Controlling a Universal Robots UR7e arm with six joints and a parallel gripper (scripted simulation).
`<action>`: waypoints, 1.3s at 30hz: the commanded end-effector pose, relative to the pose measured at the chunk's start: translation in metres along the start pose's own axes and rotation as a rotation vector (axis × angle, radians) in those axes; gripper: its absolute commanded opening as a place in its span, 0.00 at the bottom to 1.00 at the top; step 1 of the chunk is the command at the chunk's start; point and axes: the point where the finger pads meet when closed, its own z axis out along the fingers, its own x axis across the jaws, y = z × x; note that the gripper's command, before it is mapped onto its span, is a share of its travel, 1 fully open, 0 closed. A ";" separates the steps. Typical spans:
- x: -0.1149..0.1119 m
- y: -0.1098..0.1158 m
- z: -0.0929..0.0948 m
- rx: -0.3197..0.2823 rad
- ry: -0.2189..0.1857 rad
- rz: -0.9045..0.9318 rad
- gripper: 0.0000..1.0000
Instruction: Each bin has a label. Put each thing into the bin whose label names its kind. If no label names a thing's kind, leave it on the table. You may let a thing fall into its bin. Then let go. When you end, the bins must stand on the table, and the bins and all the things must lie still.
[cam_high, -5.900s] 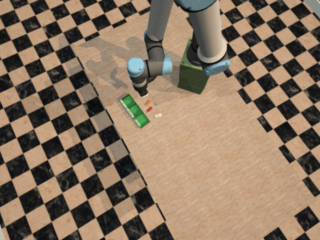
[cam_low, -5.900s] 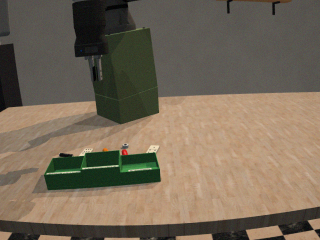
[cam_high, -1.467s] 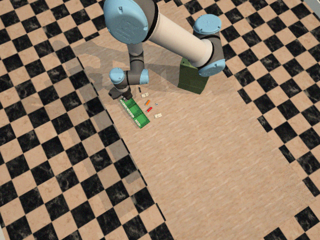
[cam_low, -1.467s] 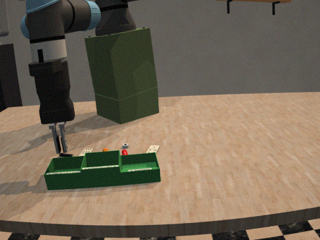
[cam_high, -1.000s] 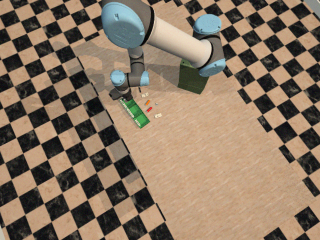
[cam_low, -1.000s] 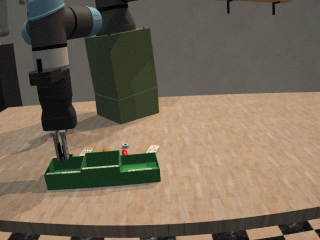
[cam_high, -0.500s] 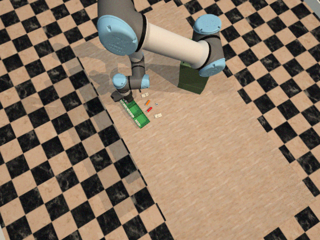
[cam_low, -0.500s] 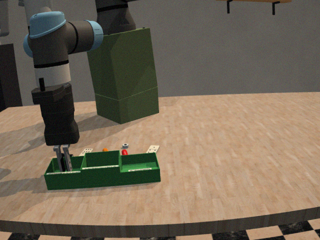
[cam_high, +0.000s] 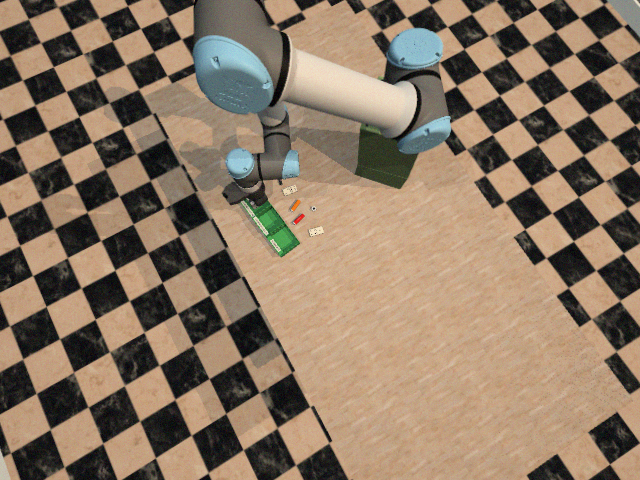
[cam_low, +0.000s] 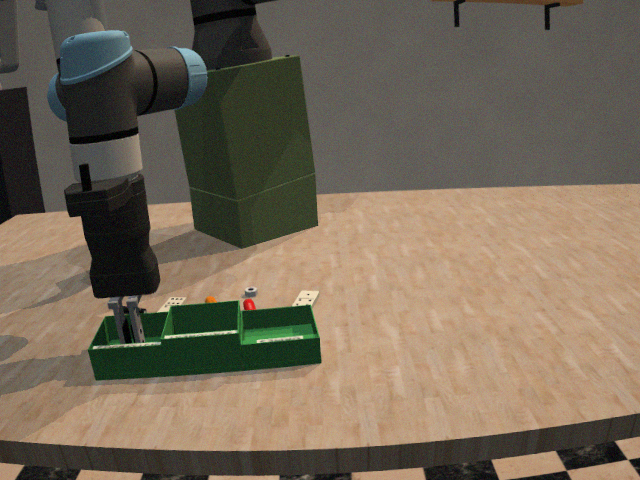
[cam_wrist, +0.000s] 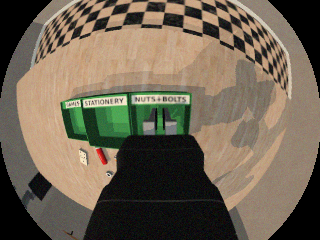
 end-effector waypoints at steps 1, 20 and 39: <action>0.001 -0.001 -0.001 0.003 0.002 0.000 0.31; 0.001 -0.001 -0.001 0.003 0.002 0.000 0.31; 0.000 0.000 -0.008 0.001 0.001 0.000 0.31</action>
